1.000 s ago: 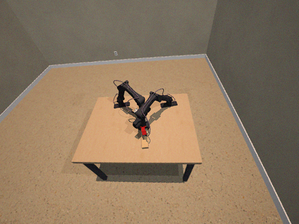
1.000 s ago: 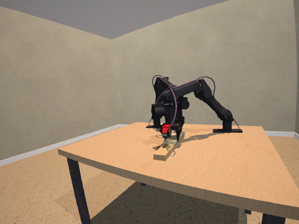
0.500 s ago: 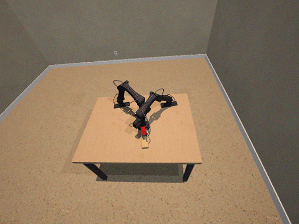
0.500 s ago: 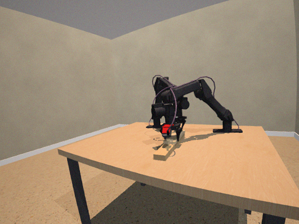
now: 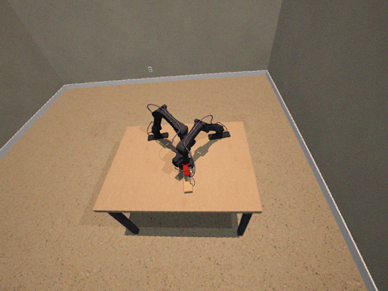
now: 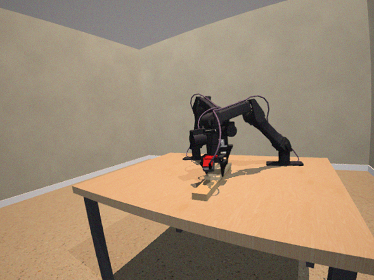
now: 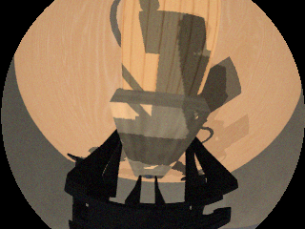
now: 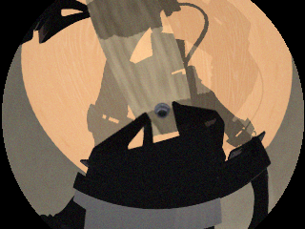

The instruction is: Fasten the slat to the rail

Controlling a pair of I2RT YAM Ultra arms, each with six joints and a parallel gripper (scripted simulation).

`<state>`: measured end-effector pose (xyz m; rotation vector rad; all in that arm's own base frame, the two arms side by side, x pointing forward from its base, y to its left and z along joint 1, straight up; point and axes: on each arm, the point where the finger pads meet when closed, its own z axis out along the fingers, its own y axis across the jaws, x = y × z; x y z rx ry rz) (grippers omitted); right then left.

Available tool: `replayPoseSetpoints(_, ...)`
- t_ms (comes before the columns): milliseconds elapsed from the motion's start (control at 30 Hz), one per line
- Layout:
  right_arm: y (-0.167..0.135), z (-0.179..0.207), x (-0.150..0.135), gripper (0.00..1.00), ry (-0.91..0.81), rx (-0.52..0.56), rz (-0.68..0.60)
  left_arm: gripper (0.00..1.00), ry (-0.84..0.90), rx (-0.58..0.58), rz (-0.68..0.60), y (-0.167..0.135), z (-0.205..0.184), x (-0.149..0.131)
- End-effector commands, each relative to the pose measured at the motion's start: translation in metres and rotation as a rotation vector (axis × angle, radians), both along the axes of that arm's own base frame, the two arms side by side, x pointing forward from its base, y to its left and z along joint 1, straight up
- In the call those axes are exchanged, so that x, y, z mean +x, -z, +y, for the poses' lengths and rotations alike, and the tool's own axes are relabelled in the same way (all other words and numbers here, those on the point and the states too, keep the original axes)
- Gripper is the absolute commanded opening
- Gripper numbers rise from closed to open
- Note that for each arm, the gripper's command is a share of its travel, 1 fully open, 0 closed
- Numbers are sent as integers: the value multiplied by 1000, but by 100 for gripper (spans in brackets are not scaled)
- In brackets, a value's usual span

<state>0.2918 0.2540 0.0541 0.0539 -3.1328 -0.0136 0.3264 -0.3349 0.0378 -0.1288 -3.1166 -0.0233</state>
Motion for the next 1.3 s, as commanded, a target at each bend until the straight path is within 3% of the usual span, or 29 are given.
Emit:
replayPoseSetpoints(0,-8,0,2,34,-279,6,-15,72,0,-10,-11,-6,-1,1)
replayPoseSetpoints(100,-8,0,2,34,-326,6,-16,72,0,-10,-11,-6,-1,1)
replayPoseSetpoints(133,-8,0,2,34,-444,6,-17,72,0,-10,-11,-6,-1,1)
replayPoseSetpoints(600,-9,0,2,34,-1090,3,-24,72,0,-10,-11,-6,-1,1)
replayPoseSetpoints(667,-9,0,2,34,-1090,3,-24,72,0,-10,-11,-6,-1,1)
replayPoseSetpoints(700,-10,0,2,34,-1208,2,-25,72,0,-10,-11,-6,-1,1)
replayPoseSetpoints(1167,-11,0,2,34,-1851,-3,-27,72,0,-10,-11,-6,-1,1)
replayPoseSetpoints(1233,-11,0,2,34,-1851,-3,-27,72,0,-10,-11,-6,-1,1)
replayPoseSetpoints(1267,-11,0,2,34,-1968,-1,-28,72,0,-10,-11,-6,-1,1)
